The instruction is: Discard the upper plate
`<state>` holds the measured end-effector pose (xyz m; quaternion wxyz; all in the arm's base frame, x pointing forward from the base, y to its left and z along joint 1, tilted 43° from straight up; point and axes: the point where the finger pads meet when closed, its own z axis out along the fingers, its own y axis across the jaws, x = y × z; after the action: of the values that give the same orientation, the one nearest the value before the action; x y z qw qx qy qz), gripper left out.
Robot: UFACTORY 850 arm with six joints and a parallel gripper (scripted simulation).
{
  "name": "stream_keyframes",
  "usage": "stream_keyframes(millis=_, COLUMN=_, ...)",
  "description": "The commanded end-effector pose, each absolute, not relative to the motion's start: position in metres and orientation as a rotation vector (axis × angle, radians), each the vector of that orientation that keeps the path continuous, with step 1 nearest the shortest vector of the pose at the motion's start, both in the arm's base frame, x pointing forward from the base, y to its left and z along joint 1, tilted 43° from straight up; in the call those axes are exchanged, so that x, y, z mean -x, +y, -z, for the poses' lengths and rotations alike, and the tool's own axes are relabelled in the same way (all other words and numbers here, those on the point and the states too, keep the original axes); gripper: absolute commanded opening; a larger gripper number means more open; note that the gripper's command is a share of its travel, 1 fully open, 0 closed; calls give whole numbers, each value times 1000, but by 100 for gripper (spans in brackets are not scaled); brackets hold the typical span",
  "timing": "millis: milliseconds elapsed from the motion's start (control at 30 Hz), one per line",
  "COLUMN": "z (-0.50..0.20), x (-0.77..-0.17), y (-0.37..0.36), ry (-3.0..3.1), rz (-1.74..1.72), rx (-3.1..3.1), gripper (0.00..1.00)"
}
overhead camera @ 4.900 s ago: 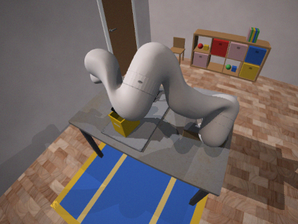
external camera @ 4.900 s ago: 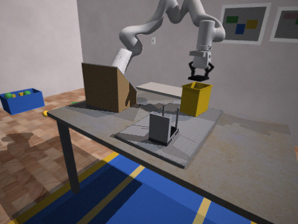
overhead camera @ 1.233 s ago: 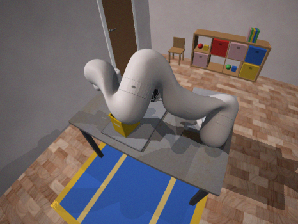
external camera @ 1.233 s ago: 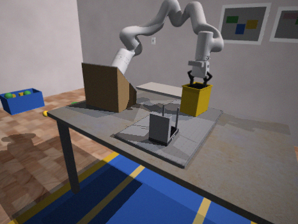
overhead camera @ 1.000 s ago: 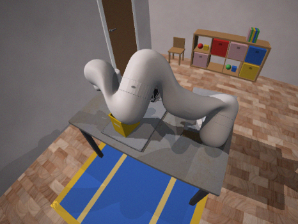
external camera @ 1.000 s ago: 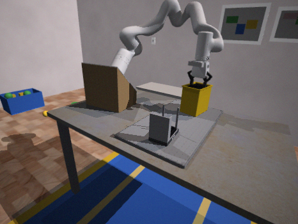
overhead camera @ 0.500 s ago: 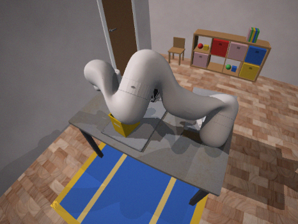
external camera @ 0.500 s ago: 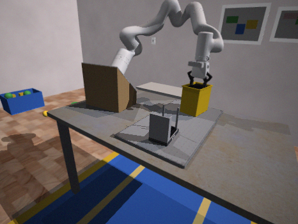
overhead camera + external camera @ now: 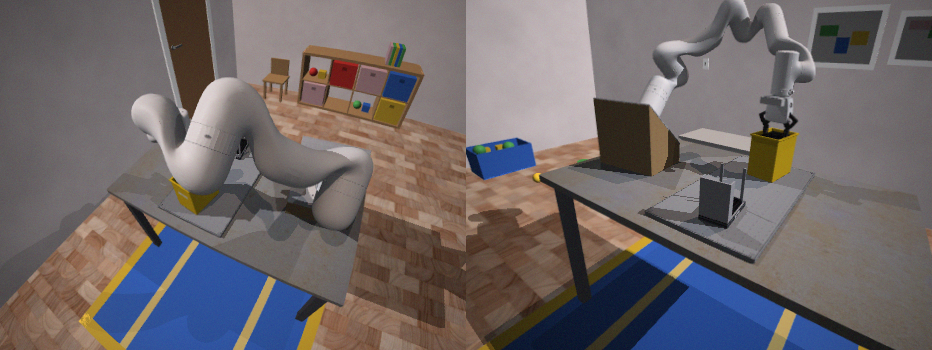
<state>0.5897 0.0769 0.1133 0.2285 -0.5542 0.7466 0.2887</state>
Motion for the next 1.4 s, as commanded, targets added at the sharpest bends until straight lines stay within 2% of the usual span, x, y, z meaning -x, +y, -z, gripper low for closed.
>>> stream_keyframes(millis=0, z=-113, x=-590, y=77, ry=2055, rz=-793, rx=1525, gripper=0)
stream_keyframes(millis=567, z=-112, x=-590, y=78, ry=2055, rz=-793, rx=1525, gripper=0)
stream_keyframes(millis=600, z=-111, x=-590, y=79, ry=2055, rz=-793, rx=1525, gripper=100)
stream_keyframes(millis=1367, z=-111, x=-591, y=79, ry=2055, rz=-793, rx=1525, gripper=100)
